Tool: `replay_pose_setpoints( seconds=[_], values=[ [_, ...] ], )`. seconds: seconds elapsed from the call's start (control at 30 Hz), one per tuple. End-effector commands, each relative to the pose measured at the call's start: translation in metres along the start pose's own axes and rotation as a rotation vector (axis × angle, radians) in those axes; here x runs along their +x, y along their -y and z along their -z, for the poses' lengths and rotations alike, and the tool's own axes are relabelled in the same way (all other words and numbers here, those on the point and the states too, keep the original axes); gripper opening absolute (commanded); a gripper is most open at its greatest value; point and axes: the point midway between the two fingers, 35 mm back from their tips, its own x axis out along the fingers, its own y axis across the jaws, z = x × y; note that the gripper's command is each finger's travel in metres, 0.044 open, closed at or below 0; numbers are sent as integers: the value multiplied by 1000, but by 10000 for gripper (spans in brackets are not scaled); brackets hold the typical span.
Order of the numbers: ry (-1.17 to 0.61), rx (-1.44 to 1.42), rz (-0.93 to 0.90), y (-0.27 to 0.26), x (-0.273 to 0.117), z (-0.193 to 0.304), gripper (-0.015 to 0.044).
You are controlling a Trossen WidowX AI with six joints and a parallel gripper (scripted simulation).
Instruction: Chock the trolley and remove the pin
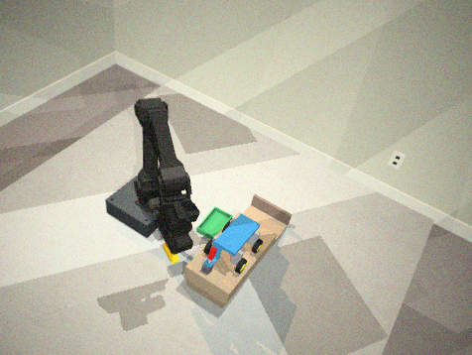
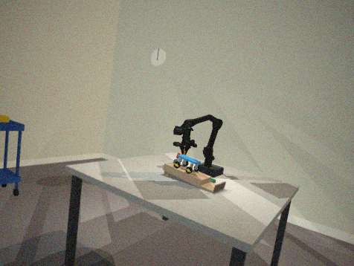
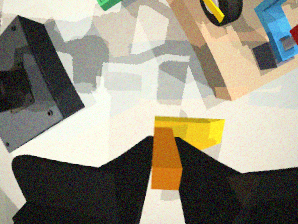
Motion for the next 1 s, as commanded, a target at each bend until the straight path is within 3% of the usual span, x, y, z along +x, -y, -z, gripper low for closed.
replay_pose_setpoints(
  seconds=[0.0,0.27,0.5,0.97],
  values=[
    [-5,-4,5,1,-14,1,0],
    [-6,-4,5,2,-40,3,0],
    [-5,18,6,2,-41,3,0],
    [-2,480,8,2,-41,3,0]
  ],
)
